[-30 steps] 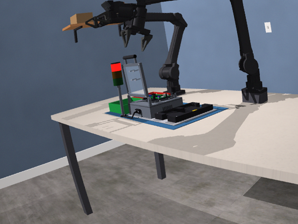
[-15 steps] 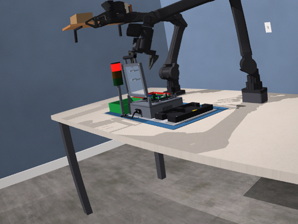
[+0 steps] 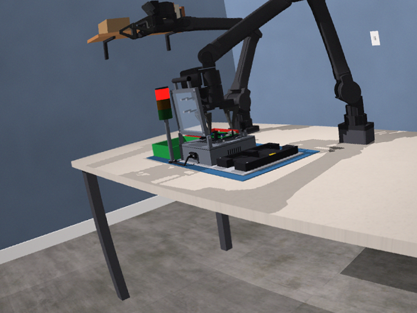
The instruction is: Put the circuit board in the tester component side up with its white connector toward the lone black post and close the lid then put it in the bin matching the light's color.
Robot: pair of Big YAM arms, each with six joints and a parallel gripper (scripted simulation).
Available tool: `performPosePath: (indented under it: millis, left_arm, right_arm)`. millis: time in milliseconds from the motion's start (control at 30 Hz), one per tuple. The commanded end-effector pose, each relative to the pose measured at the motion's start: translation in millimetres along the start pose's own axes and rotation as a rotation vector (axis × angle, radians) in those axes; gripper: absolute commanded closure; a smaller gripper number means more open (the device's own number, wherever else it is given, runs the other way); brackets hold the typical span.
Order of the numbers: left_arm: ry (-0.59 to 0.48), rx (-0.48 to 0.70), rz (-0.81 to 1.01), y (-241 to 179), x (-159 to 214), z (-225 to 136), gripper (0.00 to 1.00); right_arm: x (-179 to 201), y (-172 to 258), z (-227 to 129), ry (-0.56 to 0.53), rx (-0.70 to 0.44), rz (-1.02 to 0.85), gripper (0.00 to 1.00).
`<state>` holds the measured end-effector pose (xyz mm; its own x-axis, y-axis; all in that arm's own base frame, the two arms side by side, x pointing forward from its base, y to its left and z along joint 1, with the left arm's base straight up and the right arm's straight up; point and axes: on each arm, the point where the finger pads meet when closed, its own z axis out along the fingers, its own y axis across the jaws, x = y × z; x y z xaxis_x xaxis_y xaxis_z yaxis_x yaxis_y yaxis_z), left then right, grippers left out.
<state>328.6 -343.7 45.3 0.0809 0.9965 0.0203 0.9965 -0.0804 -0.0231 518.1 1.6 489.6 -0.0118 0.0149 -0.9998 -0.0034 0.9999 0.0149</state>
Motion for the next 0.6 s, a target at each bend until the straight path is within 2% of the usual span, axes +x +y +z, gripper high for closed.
performPosePath:
  millis: [0, 233, 300, 567]
  left_arm:
    - [-0.024, -0.027, -0.003, 0.6, -9.4, -18.0, 0.02]
    - [-0.028, -0.031, 0.008, 1.6, -10.3, -18.0, 0.02]
    - [-0.051, -0.056, 0.009, 7.6, -24.6, -23.7, 0.02]
    - [-0.037, -0.041, -0.003, 12.7, -25.2, -5.3, 0.02]
  right_arm:
    - [-8.7, -2.0, 0.0, -0.023, 0.003, -0.015, 0.00]
    - [-8.7, -2.0, 0.0, -0.023, 0.003, -0.015, 0.00]
    - [-8.7, -2.0, 0.0, -0.023, 0.003, -0.015, 0.00]
    - [-8.7, -2.0, 0.0, -0.023, 0.003, -0.015, 0.00]
